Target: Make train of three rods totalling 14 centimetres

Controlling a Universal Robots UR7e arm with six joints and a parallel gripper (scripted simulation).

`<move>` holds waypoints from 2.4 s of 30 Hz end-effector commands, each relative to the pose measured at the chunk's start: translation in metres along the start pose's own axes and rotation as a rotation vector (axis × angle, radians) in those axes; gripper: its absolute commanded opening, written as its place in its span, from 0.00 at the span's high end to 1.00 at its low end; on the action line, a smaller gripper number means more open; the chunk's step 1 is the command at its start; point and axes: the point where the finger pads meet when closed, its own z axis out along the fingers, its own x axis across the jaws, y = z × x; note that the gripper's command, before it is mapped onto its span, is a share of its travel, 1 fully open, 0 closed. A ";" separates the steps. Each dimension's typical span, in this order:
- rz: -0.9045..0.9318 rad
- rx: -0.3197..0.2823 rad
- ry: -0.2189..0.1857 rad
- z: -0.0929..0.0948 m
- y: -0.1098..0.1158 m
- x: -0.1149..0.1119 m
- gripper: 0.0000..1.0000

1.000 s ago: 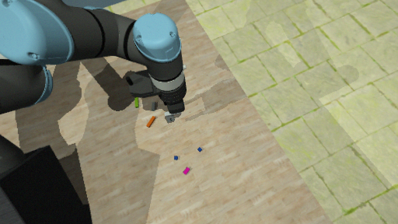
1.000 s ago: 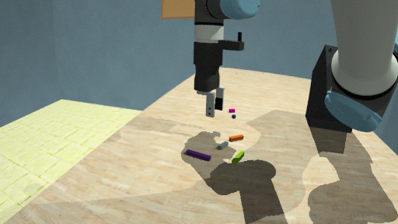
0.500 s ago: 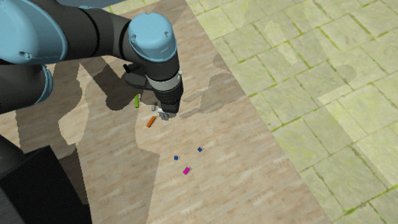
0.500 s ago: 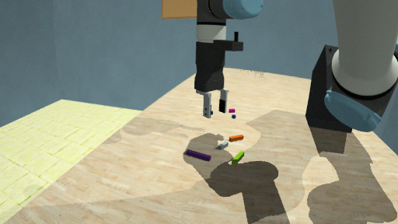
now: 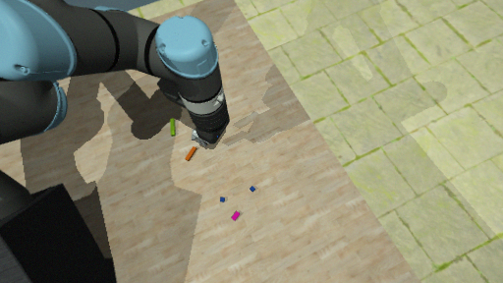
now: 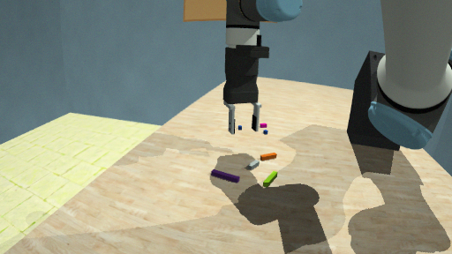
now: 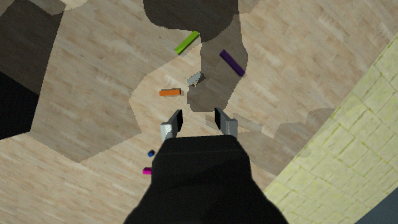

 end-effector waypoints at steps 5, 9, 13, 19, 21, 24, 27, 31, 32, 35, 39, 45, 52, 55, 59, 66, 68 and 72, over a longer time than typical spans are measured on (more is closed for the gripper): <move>0.276 -0.001 0.001 -0.001 -0.004 0.004 0.00; 0.384 -0.001 0.001 -0.001 -0.005 0.006 0.00; 0.464 -0.001 0.001 -0.001 -0.005 0.007 0.00; 0.631 0.000 0.001 -0.001 -0.006 0.008 0.00; 0.686 0.000 0.001 -0.001 -0.006 0.009 0.00; 0.767 0.000 0.001 -0.001 -0.006 0.010 0.00; 0.848 0.000 0.001 -0.001 -0.006 0.010 0.00; 0.902 0.000 0.001 -0.001 -0.006 0.010 0.00; 0.937 0.000 0.001 -0.001 -0.006 0.011 0.00; 1.033 0.000 0.001 -0.001 -0.006 0.011 0.00; 1.140 0.000 0.001 0.000 -0.005 0.011 0.00; 1.265 0.000 0.001 0.000 -0.005 0.011 0.00; 1.329 0.000 0.001 0.000 -0.004 0.010 0.00; 1.353 0.000 0.001 0.000 -0.004 0.010 0.00; 1.369 0.000 0.001 0.000 -0.004 0.010 0.00; 1.373 0.000 0.001 0.000 -0.004 0.010 0.00; 1.373 0.000 0.001 0.000 -0.004 0.010 0.00; 1.373 0.000 0.001 0.000 -0.004 0.010 0.00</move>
